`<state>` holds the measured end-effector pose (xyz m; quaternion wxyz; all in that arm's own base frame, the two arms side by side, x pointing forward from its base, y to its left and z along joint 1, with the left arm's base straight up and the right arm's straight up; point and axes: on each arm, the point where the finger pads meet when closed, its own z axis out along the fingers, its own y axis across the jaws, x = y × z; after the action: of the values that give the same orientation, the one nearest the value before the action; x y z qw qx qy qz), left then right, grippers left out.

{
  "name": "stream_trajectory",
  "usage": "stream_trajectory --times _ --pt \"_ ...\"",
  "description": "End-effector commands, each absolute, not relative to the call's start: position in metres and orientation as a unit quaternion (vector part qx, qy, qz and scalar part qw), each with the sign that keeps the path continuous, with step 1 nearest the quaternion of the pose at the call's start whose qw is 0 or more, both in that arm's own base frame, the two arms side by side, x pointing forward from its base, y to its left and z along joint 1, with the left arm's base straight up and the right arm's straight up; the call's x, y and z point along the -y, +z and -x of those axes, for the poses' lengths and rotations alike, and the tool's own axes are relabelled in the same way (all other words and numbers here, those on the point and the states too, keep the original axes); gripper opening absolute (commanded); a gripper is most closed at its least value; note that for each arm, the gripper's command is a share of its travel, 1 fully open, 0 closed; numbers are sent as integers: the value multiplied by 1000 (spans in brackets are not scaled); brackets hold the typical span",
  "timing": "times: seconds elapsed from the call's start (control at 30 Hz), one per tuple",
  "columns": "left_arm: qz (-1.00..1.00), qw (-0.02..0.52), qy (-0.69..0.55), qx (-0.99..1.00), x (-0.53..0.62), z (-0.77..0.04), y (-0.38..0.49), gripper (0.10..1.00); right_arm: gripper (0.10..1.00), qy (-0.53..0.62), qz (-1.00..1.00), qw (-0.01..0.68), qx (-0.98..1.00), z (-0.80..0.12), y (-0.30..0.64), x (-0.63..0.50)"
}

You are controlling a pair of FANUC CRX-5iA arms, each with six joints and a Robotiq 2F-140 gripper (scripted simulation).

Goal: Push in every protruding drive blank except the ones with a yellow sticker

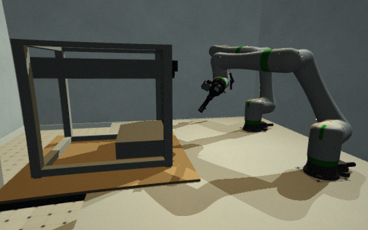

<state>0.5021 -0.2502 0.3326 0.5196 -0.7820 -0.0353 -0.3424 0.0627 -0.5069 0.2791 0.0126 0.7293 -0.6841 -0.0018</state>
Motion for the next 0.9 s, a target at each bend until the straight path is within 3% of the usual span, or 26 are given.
stream_trajectory --times 0.0,0.87 --pt "782 519 -343 36 250 -502 334 1000 1000 -1 -723 8 691 -41 277 506" --pt "782 519 -343 36 250 -502 334 1000 1000 0 -711 0 703 -6 272 500"
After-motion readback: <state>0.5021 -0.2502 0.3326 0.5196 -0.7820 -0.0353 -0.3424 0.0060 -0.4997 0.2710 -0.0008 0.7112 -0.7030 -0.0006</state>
